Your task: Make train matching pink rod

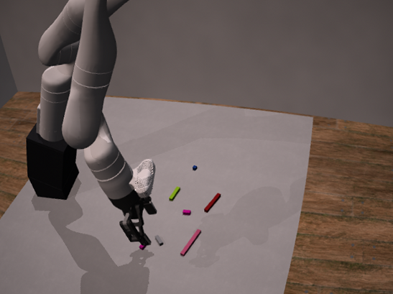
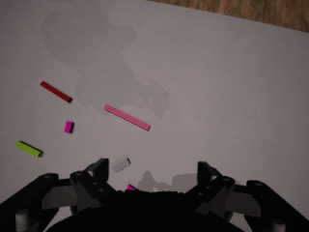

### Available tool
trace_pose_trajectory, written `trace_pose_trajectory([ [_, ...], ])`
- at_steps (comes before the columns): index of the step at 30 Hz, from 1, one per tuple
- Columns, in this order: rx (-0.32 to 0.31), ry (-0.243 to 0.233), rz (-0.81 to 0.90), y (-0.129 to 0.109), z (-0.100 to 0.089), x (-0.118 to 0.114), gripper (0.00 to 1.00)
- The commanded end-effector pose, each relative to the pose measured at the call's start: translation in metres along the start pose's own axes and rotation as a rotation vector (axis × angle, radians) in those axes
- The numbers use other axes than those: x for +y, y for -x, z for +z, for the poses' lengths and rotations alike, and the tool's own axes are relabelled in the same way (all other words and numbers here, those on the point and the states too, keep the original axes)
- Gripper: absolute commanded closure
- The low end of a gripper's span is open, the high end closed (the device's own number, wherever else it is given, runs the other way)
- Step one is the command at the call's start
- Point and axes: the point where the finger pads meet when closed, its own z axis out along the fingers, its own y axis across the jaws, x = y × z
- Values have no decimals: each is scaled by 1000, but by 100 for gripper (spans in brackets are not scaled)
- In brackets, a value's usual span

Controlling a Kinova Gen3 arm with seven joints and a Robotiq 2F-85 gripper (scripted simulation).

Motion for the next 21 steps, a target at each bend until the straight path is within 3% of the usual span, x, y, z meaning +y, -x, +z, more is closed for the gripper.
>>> trace_pose_trajectory([
  [1,-43,-6,45,27,13,-7,0],
  [12,-175,36,165,99,25,-14,0],
  [21,-223,48,200,123,26,-18,0],
])
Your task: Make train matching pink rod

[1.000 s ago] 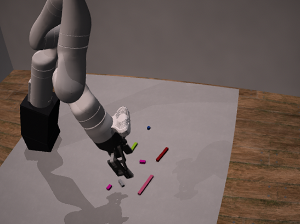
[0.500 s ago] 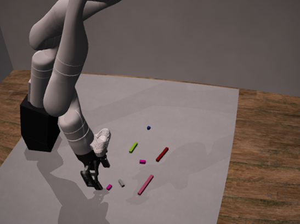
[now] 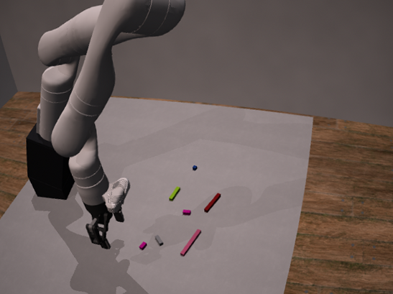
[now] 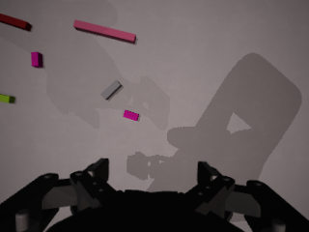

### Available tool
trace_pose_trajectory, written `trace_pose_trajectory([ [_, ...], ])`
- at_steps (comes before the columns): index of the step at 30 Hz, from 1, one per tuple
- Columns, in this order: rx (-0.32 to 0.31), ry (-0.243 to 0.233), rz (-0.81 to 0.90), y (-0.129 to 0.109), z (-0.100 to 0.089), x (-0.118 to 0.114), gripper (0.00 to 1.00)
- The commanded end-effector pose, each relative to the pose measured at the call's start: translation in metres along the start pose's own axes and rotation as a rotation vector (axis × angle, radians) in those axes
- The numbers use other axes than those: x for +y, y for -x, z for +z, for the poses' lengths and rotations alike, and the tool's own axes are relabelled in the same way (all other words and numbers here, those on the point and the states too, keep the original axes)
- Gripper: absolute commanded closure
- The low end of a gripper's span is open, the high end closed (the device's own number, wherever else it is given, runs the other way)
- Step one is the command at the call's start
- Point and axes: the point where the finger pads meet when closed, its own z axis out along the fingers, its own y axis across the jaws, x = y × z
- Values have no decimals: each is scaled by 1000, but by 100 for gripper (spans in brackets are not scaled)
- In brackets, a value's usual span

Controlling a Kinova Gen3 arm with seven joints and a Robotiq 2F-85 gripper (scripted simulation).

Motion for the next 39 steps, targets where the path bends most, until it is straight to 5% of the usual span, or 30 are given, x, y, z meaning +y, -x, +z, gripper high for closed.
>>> trace_pose_trajectory([
  [1,-21,-6,9,10,4,-4,0],
  [39,-34,-3,18,17,5,-4,0],
])
